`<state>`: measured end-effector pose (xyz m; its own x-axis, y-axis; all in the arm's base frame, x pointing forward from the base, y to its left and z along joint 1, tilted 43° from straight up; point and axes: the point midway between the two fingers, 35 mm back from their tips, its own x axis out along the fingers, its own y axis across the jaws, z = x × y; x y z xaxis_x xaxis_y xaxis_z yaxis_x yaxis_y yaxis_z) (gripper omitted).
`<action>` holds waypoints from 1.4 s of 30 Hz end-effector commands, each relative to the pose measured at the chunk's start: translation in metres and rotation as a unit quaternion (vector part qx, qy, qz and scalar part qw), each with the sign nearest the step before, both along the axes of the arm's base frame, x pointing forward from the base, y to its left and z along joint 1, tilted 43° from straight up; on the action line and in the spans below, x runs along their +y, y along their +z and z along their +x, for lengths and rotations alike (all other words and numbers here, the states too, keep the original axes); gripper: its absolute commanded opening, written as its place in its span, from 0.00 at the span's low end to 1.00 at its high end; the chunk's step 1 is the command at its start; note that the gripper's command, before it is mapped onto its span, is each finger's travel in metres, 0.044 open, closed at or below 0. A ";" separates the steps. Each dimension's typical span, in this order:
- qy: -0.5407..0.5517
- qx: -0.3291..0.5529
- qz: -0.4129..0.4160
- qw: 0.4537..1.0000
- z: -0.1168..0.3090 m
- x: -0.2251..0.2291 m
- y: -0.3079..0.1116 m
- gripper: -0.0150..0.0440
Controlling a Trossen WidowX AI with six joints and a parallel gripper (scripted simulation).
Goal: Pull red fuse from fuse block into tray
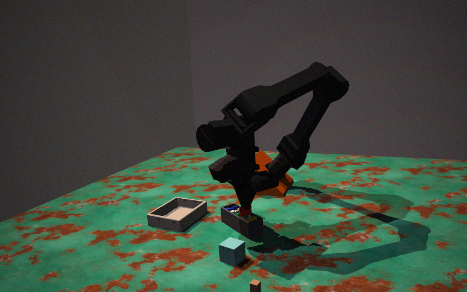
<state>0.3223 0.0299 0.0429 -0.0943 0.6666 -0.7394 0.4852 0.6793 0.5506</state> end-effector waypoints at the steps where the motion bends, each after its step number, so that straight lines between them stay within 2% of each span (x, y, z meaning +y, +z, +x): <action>1: 0.001 -0.003 -0.002 1.000 0.001 -0.003 0.002 0.25; 42: 0.000 -0.002 -0.002 1.000 0.004 -0.026 0.028 0.25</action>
<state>0.3248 0.0086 0.0674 -0.0942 0.6668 -0.7392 0.4859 0.6789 0.5504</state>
